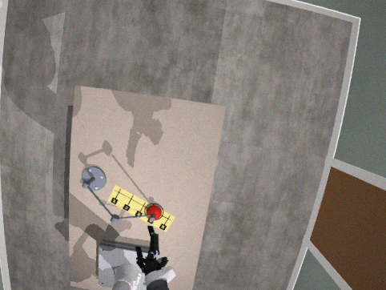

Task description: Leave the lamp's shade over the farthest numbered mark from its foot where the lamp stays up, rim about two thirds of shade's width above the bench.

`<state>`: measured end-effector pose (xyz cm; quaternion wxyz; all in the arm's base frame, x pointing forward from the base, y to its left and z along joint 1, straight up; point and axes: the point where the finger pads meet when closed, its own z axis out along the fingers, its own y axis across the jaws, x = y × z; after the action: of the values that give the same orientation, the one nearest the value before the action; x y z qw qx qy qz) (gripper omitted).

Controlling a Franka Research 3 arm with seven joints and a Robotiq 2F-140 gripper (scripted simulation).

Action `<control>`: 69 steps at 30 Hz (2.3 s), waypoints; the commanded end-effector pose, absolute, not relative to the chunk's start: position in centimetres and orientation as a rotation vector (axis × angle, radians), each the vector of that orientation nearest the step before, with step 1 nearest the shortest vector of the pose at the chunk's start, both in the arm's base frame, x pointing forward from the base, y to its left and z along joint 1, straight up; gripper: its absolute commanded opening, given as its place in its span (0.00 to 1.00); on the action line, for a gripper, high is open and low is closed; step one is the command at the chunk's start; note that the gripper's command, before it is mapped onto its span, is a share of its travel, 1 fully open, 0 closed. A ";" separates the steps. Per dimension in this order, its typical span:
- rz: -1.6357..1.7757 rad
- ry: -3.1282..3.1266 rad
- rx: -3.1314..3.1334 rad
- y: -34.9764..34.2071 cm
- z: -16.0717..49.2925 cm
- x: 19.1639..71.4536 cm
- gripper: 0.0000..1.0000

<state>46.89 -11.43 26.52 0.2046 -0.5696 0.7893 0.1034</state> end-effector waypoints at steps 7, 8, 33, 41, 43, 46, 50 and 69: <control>0.312 2.215 -1.578 -11.1 29.4 46.4 1.00; 0.310 2.214 -1.579 -11.2 29.8 46.4 1.00; 0.259 2.184 -1.597 -6.2 33.2 48.6 1.00; 0.261 2.175 -1.612 -3.9 33.2 49.0 1.00; 0.262 2.172 -1.617 -3.2 33.2 49.1 1.00; 0.264 2.168 -1.626 -2.0 33.2 49.2 1.00; 0.267 2.162 -1.637 -0.5 33.1 49.4 1.00; 0.269 2.139 -1.676 5.4 33.1 50.2 1.00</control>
<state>49.78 4.86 32.90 0.2012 -0.6129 0.7579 0.0970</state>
